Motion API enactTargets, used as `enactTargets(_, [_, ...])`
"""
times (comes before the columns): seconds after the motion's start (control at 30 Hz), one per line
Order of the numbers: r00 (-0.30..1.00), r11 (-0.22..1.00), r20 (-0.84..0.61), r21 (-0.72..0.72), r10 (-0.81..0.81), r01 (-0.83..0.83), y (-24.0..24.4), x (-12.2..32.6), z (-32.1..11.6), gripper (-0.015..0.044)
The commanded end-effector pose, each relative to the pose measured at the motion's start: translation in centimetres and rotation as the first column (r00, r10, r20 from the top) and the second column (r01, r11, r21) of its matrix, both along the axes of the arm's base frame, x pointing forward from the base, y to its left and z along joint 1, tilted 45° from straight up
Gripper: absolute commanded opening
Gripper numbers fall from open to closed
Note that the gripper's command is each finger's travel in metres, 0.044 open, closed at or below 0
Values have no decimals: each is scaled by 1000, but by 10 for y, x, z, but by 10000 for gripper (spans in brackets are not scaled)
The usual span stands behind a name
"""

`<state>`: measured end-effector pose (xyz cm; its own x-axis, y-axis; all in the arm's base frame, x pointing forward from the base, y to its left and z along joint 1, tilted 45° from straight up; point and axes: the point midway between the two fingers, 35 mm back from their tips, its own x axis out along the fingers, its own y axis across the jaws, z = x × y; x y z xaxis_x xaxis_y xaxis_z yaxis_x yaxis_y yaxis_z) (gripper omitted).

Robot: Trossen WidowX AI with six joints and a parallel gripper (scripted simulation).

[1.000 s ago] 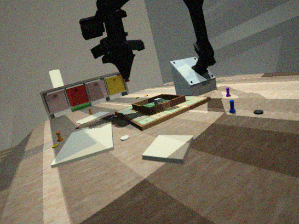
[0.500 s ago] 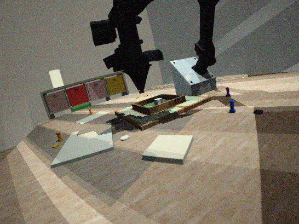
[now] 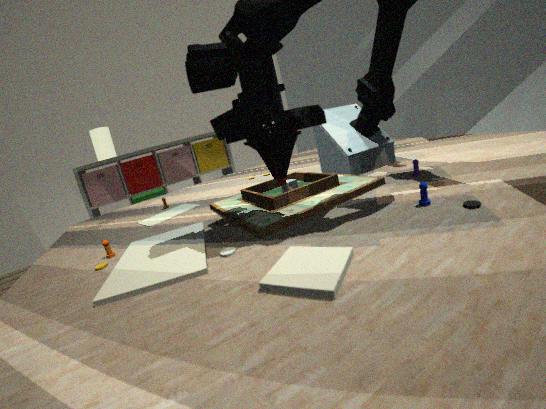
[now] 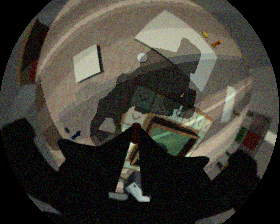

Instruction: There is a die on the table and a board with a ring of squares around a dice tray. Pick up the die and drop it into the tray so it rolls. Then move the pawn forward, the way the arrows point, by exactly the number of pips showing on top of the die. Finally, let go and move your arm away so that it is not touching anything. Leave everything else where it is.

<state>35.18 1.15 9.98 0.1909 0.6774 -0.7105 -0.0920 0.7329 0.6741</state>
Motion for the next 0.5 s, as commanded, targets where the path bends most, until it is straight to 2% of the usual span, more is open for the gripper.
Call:
enactTargets(0.0, [1000, 1000, -7, 9, 1, -1, 12, 0, -10, 0])
enactTargets(0.47, [1000, 1000, -7, 10, 1, -1, 28, 4, -26, 0])
